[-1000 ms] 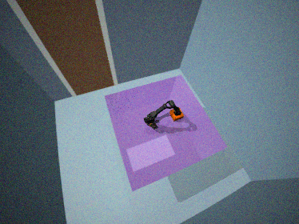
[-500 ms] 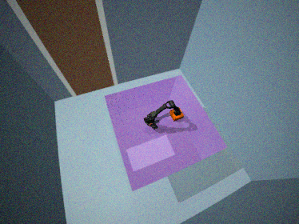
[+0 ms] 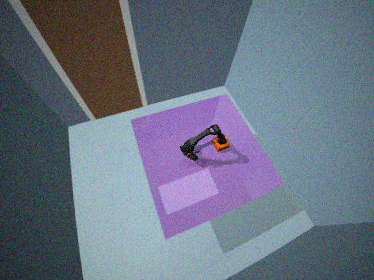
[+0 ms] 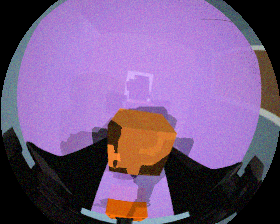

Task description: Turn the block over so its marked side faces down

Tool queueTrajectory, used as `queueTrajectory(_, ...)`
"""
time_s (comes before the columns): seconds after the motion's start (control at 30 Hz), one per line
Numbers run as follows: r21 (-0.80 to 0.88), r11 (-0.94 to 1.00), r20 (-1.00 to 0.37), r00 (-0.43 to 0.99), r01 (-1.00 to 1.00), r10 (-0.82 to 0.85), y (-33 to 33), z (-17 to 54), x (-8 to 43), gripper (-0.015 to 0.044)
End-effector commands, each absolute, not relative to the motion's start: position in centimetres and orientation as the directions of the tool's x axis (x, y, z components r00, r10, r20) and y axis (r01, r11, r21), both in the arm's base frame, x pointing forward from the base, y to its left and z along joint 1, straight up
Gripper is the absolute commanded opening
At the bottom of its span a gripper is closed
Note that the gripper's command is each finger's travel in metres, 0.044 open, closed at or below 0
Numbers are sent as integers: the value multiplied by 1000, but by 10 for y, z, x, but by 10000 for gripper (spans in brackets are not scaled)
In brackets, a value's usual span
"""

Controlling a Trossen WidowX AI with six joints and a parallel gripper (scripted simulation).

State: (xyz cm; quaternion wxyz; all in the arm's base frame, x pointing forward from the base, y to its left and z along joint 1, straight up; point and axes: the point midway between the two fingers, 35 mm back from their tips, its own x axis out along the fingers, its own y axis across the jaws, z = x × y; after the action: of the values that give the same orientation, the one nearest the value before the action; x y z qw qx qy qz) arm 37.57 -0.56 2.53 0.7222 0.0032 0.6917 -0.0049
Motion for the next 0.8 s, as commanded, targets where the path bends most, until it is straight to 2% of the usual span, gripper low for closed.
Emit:
queueTrajectory(0.0,-3,1000,-996,85,14,-4,-6,25,376,0)
queueTrajectory(0.77,-4,1000,-907,422,13,-9,-6,18,375,0)
